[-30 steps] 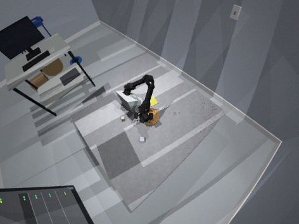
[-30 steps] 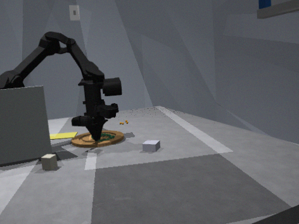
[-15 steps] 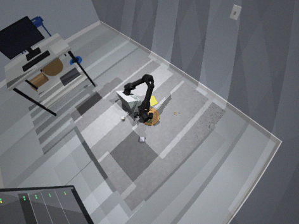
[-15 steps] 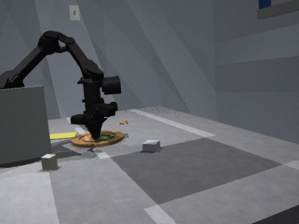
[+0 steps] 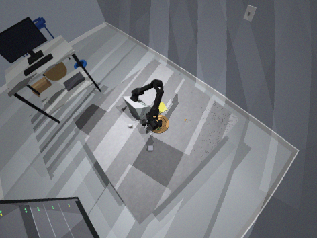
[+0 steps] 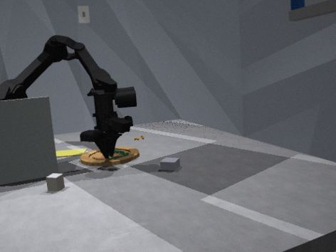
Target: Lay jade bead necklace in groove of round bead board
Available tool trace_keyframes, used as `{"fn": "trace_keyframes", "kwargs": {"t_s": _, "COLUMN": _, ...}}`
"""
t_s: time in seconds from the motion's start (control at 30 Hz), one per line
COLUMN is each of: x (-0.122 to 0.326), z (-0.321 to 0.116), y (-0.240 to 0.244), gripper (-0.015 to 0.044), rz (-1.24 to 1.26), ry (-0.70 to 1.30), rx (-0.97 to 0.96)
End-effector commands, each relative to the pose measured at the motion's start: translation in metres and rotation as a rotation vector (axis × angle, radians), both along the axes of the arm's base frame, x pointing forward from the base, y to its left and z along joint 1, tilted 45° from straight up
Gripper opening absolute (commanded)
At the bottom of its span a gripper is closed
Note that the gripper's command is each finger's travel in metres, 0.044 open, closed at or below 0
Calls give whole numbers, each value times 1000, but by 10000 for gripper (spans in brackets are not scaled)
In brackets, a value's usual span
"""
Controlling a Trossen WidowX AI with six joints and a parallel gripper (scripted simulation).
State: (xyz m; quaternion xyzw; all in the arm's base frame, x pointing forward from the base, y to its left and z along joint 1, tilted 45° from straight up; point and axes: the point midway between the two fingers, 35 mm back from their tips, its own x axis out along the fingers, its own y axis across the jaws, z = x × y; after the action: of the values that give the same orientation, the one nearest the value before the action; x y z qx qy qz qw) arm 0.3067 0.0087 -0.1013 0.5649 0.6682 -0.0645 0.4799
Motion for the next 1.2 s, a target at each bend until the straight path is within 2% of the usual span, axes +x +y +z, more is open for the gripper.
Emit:
{"fn": "trace_keyframes", "kwargs": {"t_s": 0.0, "x": 0, "z": 1, "y": 0, "gripper": 210, "rz": -1, "ry": 0, "rx": 0}}
{"fn": "trace_keyframes", "kwargs": {"t_s": 0.3, "x": -1, "z": 1, "y": -1, "gripper": 440, "rz": -3, "ry": 7, "rx": 3}}
{"fn": "trace_keyframes", "kwargs": {"t_s": 0.93, "x": -2, "z": 4, "y": -4, "gripper": 440, "rz": -4, "ry": 5, "rx": 7}}
{"fn": "trace_keyframes", "kwargs": {"t_s": 1.03, "x": -2, "z": 11, "y": -6, "gripper": 361, "rz": -101, "ry": 100, "rx": 20}}
{"fn": "trace_keyframes", "kwargs": {"t_s": 1.17, "x": -4, "z": 29, "y": -14, "gripper": 256, "rz": -383, "ry": 375, "rx": 58}}
